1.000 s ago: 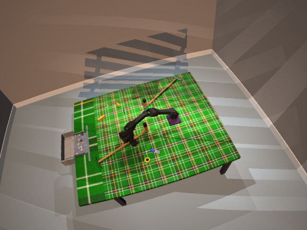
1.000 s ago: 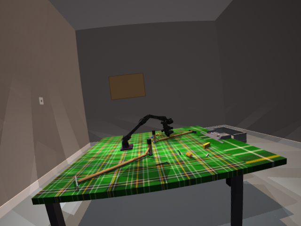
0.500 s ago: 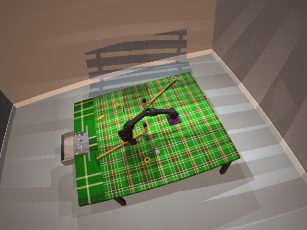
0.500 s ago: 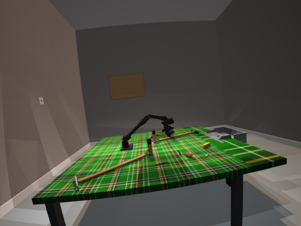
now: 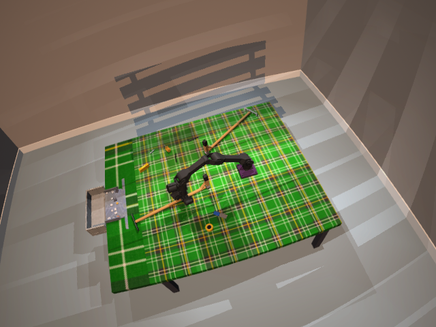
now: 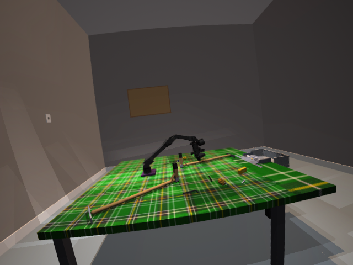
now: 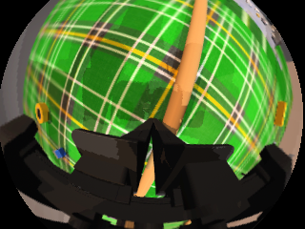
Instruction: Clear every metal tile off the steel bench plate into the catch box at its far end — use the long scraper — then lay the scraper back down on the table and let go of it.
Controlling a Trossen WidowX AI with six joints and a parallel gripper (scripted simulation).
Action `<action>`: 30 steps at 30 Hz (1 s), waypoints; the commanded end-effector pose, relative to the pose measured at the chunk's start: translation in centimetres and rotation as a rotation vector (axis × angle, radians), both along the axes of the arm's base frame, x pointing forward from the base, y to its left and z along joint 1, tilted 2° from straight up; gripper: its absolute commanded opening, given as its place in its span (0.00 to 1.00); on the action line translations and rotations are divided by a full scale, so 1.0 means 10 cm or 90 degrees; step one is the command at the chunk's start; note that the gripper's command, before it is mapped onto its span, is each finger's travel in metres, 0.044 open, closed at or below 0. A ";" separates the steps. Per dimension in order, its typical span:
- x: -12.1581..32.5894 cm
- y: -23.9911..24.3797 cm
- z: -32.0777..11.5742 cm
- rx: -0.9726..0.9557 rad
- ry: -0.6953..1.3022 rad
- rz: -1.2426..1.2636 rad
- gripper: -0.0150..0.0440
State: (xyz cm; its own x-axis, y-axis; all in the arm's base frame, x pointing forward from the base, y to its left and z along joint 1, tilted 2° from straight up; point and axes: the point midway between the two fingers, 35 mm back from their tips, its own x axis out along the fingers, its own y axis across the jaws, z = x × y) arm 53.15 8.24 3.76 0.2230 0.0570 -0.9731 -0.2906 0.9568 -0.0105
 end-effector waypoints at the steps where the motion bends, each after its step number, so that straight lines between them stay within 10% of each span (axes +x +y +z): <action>1: 0.03 -0.12 -0.04 -0.005 0.003 -0.005 0.25; 30: 0.02 -0.11 0.59 0.005 -0.043 0.001 0.25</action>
